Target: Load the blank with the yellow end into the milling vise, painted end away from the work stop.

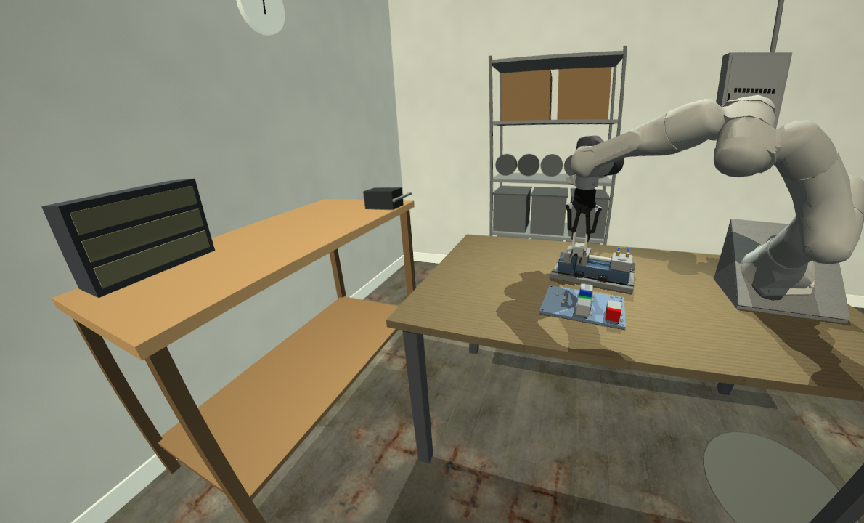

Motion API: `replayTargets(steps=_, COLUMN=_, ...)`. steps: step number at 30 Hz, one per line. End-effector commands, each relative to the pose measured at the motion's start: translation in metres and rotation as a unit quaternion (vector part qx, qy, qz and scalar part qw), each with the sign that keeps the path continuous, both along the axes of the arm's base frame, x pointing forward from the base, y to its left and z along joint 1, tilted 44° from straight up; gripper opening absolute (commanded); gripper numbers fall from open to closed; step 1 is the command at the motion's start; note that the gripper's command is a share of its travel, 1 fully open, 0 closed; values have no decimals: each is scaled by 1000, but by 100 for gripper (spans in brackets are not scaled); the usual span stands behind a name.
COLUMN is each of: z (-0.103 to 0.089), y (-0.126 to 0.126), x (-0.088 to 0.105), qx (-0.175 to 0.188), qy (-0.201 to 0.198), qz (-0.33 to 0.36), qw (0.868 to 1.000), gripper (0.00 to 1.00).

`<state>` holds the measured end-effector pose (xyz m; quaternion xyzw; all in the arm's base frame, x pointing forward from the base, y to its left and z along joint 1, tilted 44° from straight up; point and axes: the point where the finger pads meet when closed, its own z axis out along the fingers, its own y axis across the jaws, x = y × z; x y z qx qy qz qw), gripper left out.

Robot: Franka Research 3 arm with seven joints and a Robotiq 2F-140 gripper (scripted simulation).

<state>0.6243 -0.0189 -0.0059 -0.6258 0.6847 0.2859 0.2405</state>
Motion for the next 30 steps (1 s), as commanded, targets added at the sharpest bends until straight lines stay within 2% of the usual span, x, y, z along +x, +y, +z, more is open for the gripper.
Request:
replayTargets(steps=1, z=2, y=-1, x=3, qx=0, qy=-2, qz=-1, qw=1000, gripper=0)
replayTargets(steps=30, z=4, y=-1, x=5, qx=0, qy=-2, qz=-1, qw=1000, gripper=0)
